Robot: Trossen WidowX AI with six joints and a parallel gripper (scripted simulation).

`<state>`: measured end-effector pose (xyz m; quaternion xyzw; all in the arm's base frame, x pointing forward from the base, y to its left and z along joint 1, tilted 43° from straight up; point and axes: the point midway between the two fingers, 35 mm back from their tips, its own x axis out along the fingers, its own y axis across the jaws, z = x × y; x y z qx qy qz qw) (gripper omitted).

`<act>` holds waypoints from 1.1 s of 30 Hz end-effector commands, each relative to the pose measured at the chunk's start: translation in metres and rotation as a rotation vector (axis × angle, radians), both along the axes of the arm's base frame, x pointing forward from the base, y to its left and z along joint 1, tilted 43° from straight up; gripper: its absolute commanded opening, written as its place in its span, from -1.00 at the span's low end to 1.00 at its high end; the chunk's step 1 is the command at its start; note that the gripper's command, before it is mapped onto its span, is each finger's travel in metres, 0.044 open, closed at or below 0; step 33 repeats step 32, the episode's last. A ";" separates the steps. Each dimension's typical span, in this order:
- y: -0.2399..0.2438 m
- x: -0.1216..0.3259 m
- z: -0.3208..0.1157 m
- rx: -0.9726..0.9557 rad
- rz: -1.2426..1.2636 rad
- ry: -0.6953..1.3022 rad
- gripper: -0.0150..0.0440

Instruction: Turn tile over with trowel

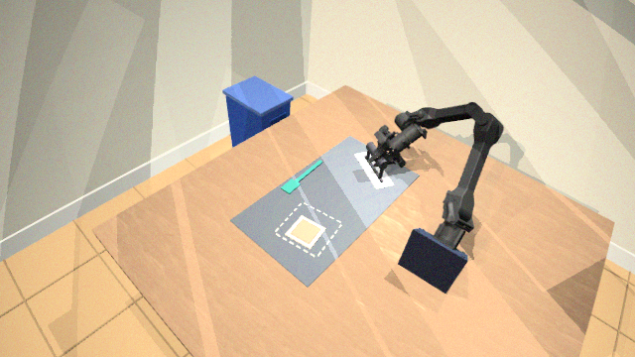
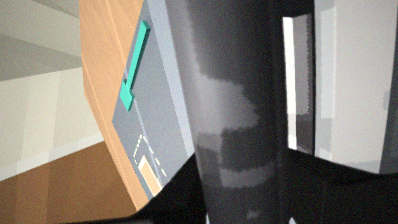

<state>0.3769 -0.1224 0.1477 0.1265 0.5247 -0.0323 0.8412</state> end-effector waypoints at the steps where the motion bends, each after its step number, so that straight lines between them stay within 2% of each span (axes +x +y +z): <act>1: 0.001 0.001 0.000 0.005 0.005 -0.003 0.40; 3: 0.001 0.001 0.000 0.005 0.005 -0.003 0.53; 12: 0.001 0.000 0.001 0.005 0.005 -0.003 0.53; 20: -0.004 -0.024 0.050 0.002 0.002 -0.002 0.53; 25: -0.002 -0.028 0.055 0.002 0.001 -0.002 0.53; 31: 0.062 -0.076 0.087 0.004 -0.001 -0.006 0.53; 33: 0.070 -0.085 0.090 0.004 -0.001 -0.007 0.53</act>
